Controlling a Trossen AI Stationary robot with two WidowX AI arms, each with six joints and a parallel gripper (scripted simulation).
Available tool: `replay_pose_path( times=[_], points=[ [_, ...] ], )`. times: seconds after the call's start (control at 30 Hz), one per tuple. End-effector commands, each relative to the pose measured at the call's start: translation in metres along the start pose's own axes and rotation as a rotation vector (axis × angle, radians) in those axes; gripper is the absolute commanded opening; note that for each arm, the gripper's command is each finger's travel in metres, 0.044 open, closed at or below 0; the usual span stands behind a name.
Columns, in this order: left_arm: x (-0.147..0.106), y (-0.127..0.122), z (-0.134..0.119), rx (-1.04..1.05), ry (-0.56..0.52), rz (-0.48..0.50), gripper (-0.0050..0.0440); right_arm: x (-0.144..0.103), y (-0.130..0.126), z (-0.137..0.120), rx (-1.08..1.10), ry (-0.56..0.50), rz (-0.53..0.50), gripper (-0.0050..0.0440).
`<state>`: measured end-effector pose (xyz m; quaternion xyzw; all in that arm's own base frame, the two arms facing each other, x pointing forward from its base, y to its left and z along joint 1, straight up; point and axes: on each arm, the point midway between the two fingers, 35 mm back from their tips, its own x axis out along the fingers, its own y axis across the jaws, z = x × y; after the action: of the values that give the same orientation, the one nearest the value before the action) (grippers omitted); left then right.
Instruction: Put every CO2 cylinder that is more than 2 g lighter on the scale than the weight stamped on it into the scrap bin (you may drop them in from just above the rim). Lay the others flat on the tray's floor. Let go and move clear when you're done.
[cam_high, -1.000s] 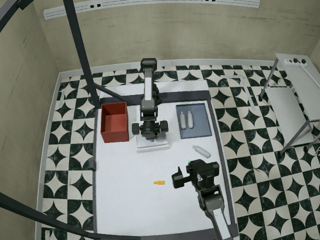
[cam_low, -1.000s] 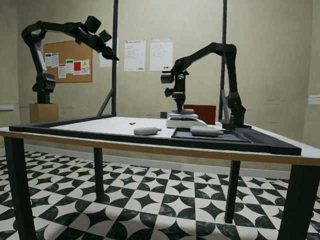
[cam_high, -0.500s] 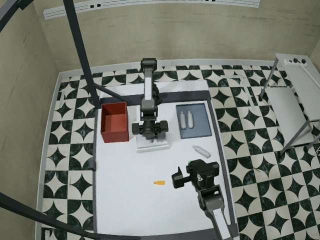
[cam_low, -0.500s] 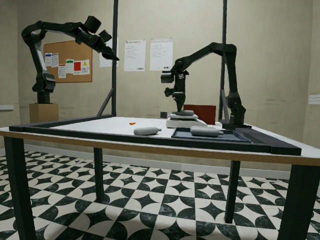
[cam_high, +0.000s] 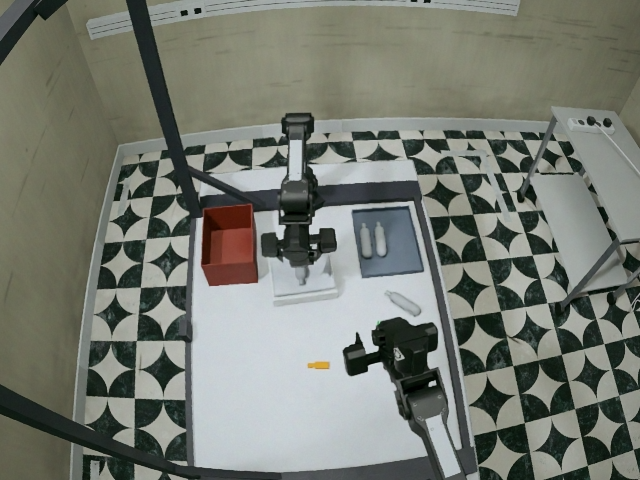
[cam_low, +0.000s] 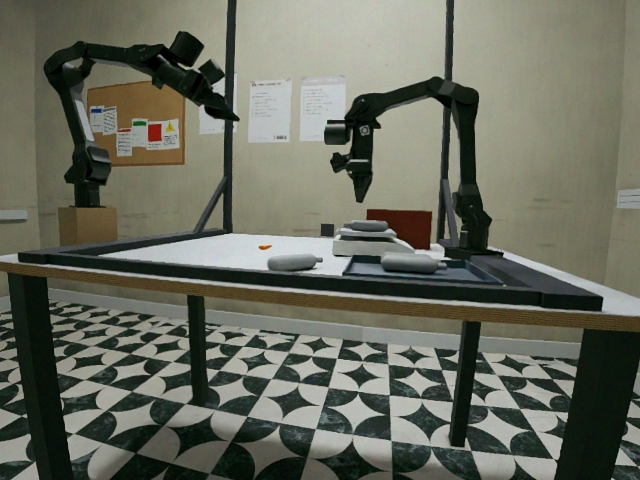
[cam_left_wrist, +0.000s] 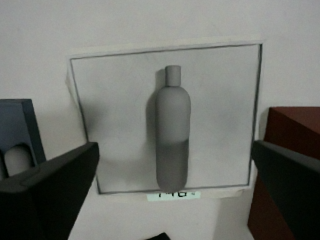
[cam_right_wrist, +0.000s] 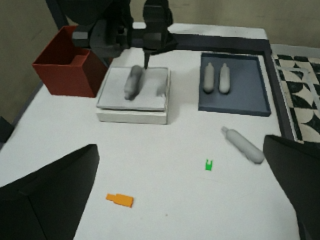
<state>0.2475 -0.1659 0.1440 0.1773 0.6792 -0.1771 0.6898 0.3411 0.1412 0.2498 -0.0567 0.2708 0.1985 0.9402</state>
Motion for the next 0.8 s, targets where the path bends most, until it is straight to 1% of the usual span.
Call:
replay_pose_path(
  times=[0.0,0.1,0.17,0.3,0.43,0.5,0.57,0.67,0.77],
  points=[
    [-0.008,-0.001,-0.004,0.005,-0.022,0.0,0.044,-0.003,0.002,0.014,-0.005,-0.029,0.004,0.044],
    [-0.007,-0.001,-0.013,0.02,-0.045,-0.003,0.044,0.007,0.003,0.026,-0.007,-0.031,0.007,0.044],
    [-0.006,-0.002,-0.023,0.031,-0.066,-0.005,0.044,0.019,0.005,0.038,-0.01,-0.033,0.01,0.044],
    [-0.002,-0.004,-0.051,0.062,-0.128,-0.013,0.044,0.059,0.012,0.069,-0.015,-0.034,0.022,0.044],
    [0.002,-0.006,-0.079,0.095,-0.192,-0.019,0.044,0.1,0.021,0.09,-0.022,-0.037,0.035,0.044],
    [0.004,-0.007,-0.093,0.109,-0.222,-0.02,0.044,0.118,0.025,0.097,-0.025,-0.039,0.041,0.044],
    [0.004,-0.007,-0.093,0.109,-0.222,-0.02,0.044,0.118,0.025,0.097,-0.025,-0.039,0.041,0.044],
    [0.007,-0.007,-0.113,0.123,-0.266,-0.024,0.044,0.146,0.032,0.105,-0.03,-0.04,0.048,0.044],
    [0.01,-0.008,-0.128,0.139,-0.295,-0.028,0.044,0.166,0.037,0.108,-0.033,-0.042,0.054,0.044]
  ],
)
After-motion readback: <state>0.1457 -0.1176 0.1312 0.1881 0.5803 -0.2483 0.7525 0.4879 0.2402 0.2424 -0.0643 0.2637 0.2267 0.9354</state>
